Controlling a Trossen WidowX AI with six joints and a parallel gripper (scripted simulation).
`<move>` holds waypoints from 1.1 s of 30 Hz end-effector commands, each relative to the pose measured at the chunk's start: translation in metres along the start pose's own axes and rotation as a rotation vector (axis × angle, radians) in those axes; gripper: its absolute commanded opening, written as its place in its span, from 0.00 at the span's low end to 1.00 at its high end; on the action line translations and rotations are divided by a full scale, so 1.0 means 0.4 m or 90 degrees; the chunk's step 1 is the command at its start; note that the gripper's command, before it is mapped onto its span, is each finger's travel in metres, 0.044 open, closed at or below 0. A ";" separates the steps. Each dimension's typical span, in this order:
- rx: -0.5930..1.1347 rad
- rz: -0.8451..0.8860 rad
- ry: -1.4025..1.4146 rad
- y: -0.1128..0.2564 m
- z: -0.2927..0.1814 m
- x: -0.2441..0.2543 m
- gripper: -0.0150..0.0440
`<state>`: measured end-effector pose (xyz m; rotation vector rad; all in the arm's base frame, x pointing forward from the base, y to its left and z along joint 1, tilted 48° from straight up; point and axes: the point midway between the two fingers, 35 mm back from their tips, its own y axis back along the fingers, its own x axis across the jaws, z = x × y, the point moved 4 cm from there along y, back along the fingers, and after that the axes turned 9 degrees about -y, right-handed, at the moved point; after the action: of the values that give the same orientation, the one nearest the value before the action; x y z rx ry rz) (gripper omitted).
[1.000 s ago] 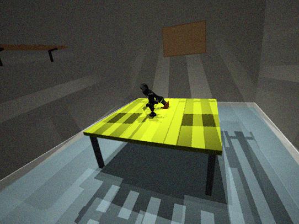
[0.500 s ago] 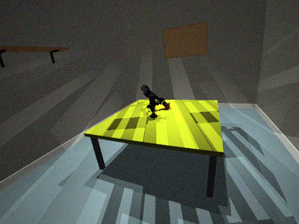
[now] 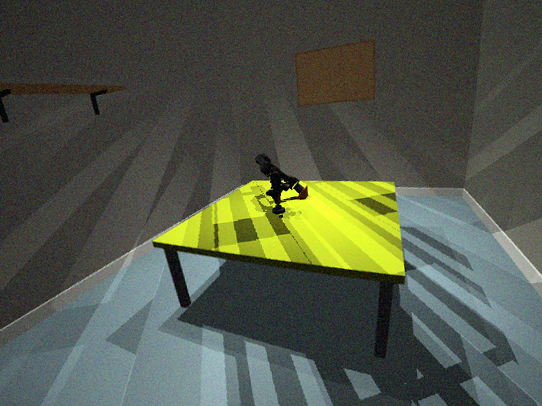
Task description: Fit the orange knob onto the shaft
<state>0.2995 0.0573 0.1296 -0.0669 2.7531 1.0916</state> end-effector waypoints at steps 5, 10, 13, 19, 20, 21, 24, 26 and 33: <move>0.001 -0.004 0.004 0.000 -0.001 -0.003 0.25; 0.001 -0.004 0.004 0.000 -0.001 -0.003 0.25; 0.001 -0.004 -0.004 0.007 -0.001 -0.004 0.25; 0.001 -0.004 0.010 0.017 -0.002 -0.007 0.25; 0.001 -0.004 0.021 0.017 -0.001 -0.007 0.25; 0.001 -0.004 0.026 0.016 0.000 -0.006 0.25; 0.001 -0.004 0.026 0.013 0.001 -0.005 0.25; 0.001 -0.004 0.026 0.011 0.001 -0.003 0.25; 0.001 -0.004 0.026 0.002 0.001 -0.002 0.25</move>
<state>0.2997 0.0588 0.1299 -0.0895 2.7899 1.0995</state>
